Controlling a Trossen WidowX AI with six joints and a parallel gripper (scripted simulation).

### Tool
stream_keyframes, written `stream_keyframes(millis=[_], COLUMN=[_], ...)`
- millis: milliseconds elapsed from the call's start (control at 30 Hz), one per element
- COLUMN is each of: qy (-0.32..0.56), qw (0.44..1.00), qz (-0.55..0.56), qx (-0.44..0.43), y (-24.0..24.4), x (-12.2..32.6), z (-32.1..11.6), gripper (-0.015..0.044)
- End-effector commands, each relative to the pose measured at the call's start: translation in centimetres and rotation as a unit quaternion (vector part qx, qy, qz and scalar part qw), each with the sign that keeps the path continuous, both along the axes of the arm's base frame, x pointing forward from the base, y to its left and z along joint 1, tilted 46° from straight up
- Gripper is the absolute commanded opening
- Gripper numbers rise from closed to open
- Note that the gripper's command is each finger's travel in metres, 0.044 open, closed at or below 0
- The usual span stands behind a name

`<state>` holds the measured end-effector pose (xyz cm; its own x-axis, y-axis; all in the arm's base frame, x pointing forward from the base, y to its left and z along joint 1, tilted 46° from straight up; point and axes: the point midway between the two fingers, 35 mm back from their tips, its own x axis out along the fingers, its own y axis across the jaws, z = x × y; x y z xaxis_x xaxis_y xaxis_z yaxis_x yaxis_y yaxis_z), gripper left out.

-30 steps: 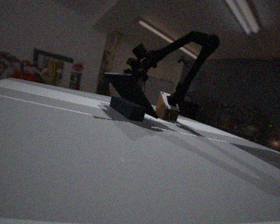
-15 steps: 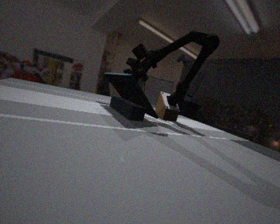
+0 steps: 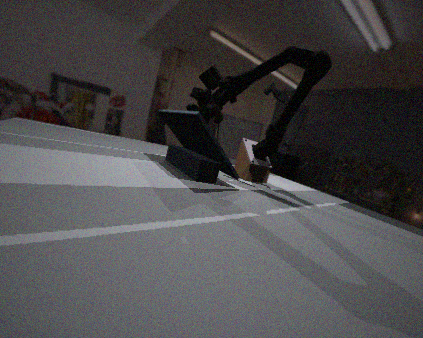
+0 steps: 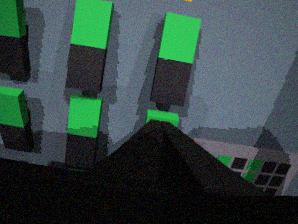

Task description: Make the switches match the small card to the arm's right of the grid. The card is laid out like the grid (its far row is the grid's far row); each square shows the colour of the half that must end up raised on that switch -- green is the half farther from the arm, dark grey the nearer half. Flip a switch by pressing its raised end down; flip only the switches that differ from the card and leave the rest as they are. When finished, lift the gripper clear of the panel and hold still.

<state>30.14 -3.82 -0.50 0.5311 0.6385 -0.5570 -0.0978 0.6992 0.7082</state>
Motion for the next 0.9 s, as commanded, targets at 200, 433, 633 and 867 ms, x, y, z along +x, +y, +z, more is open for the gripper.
stream_keyframes(millis=[200,433,633,867], qy=[0.003,0.003,0.003,-0.004], qw=[1.0,1.0,1.0,1.0], qz=[-0.002,-0.002,-0.002,-0.01], qx=[-0.001,-0.001,-0.001,-0.001], y=[0.1,0.1,0.2,-3.8], x=[0.0,0.1,0.1,-3.4], z=[-0.2,-0.2,-0.3,3.1], gripper=[0.0,0.0,0.0,0.0])
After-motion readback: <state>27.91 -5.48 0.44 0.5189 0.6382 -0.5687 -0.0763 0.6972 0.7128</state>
